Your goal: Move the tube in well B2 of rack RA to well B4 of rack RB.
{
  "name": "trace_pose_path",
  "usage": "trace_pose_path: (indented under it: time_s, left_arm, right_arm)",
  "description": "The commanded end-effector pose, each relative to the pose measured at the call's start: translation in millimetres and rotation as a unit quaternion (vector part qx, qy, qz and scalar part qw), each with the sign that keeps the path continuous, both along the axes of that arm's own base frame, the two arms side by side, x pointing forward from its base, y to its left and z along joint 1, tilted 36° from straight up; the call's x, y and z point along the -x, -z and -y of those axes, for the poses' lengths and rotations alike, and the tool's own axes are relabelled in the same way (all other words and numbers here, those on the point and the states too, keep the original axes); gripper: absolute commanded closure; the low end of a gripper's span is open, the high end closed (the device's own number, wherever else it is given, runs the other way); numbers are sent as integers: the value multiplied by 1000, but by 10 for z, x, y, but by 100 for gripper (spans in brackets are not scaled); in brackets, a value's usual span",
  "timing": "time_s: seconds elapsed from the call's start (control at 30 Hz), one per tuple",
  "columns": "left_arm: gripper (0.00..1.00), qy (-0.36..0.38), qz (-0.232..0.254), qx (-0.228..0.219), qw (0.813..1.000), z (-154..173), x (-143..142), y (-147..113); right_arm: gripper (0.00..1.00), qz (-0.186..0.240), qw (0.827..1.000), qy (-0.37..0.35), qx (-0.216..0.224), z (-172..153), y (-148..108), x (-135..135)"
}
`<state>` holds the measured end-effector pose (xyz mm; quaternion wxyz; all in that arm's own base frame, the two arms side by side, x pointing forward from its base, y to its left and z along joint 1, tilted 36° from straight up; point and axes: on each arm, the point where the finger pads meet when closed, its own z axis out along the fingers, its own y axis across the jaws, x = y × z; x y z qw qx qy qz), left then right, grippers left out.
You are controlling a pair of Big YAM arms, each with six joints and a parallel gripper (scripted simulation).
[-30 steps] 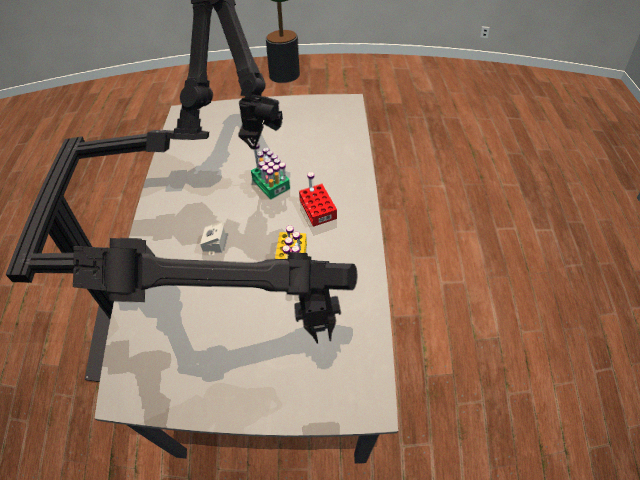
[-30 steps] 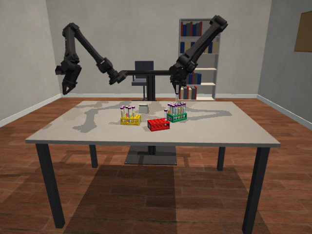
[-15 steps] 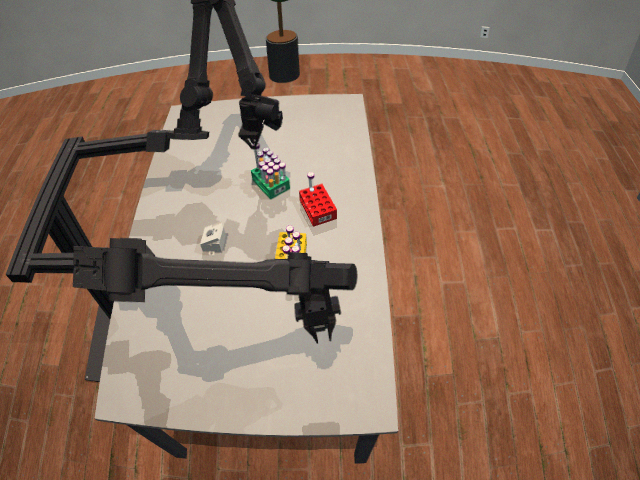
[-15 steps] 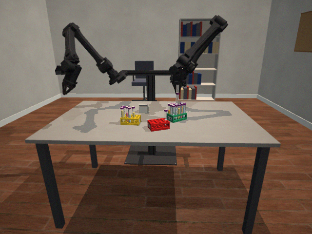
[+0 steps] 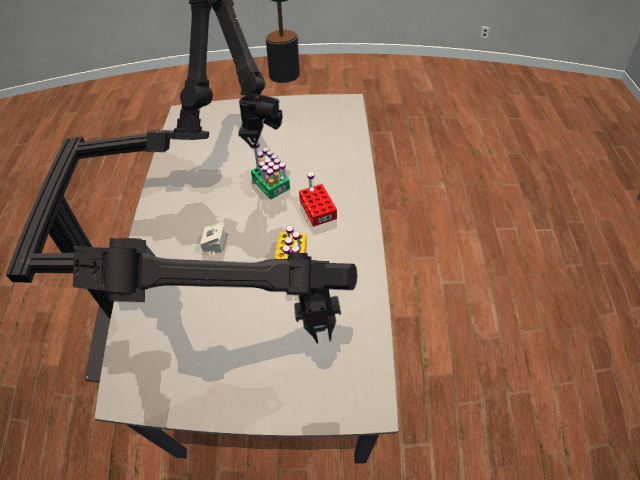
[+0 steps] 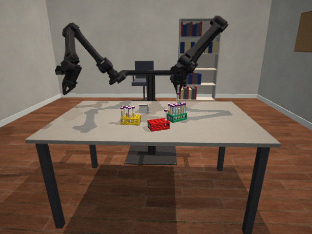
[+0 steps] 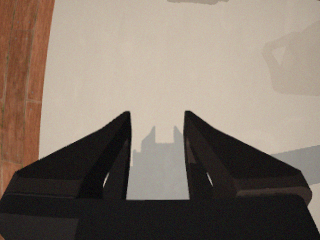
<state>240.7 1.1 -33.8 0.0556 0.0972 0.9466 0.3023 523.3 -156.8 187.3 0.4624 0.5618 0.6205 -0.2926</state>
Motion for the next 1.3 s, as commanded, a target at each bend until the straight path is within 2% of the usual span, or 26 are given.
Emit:
trace_pose_path:
  time_s: [0.0,1.27]
  left_arm:
    - [100,-1,-4,-2,1000,-52,5,24]
    - [100,-1,-7,-3,1000,-108,10,138]
  right_arm:
    - [70,14,1000,-2,0,-18,-118,-71]
    - [70,14,1000,-2,0,-18,-118,-71]
